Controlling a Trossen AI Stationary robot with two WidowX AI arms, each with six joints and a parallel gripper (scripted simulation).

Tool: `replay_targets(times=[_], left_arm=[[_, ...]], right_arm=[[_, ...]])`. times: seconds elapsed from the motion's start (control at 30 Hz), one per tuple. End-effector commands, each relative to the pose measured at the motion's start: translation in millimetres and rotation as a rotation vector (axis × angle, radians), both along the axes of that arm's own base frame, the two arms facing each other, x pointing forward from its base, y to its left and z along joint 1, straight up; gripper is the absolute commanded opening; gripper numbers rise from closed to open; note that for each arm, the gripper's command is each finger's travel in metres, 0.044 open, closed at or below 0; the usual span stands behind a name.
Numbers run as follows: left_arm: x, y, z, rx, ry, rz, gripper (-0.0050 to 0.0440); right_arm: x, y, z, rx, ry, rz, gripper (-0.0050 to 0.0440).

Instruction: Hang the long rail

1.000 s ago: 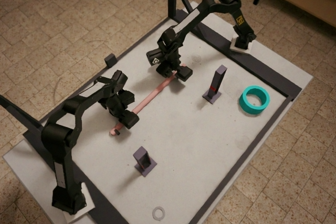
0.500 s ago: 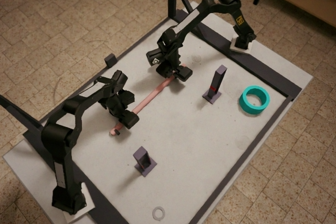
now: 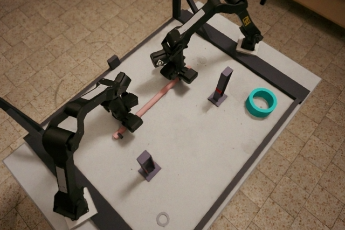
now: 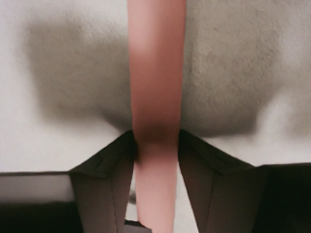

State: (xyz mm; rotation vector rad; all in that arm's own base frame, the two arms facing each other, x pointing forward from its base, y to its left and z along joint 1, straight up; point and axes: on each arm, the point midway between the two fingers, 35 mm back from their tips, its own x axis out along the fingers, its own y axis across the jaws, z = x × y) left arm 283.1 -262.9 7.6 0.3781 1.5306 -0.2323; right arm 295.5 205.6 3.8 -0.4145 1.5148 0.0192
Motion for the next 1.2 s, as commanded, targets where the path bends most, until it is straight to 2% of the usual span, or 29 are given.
replay_targets(times=[0.0, 0.1, 0.47, 0.67, 1.0, 1.17], left_arm=[[3, -3, 14, -0.022, -0.024, 0.000, 0.0000], [3, -2, 20, -0.022, -0.024, 0.000, -0.0001], [3, -2, 20, -0.022, -0.024, 0.000, -0.0005], [2, -3, 29, -0.022, -0.024, 0.000, -0.0050], [1, -3, 30, -0.022, -0.024, 0.000, -0.0050], [1, -3, 41, -0.022, -0.024, 0.000, -0.0050]], right_arm=[[3, 3, 12, 0.016, -0.021, 0.000, -0.0050], [4, 2, 18, 0.016, -0.021, 0.000, -0.0050], [4, 2, 18, 0.016, -0.021, 0.000, -0.0050], [4, 3, 25, 0.016, -0.021, 0.000, -0.0050], [4, 3, 26, 0.016, -0.021, 0.000, -0.0050], [4, 3, 37, 0.016, -0.021, 0.000, -0.0050]])
